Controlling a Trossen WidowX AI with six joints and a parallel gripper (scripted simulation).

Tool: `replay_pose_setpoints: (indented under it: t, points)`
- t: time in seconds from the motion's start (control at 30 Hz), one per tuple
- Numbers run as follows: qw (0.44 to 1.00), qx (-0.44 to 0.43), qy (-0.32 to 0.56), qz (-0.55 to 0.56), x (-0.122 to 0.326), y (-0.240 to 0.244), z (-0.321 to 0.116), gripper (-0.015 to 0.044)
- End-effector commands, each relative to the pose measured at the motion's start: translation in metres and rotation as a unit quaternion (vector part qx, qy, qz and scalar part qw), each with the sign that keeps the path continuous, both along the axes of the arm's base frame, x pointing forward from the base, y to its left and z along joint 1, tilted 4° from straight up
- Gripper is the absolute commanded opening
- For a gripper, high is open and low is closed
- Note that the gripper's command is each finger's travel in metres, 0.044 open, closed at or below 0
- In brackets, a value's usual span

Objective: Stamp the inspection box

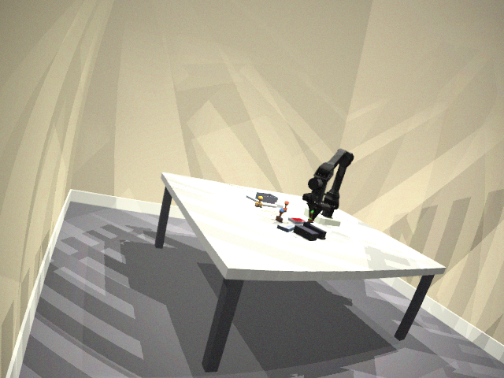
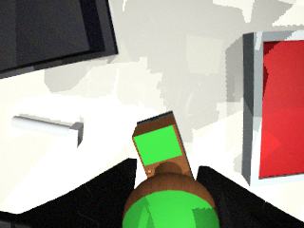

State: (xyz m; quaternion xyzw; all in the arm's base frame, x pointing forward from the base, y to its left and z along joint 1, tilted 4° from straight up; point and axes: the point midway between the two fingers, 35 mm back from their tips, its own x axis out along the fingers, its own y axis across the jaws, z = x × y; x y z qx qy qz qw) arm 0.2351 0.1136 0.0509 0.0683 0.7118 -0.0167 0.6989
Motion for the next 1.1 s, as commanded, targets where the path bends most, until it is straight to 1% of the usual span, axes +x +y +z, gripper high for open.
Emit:
replay_pose_setpoints:
  t: [0.0,1.07]
  points:
    - [1.0,0.004,-0.001,0.002,0.001,0.001,0.003,0.0]
    - [1.0,0.006,-0.001,0.002,0.001,0.0,0.019,0.0]
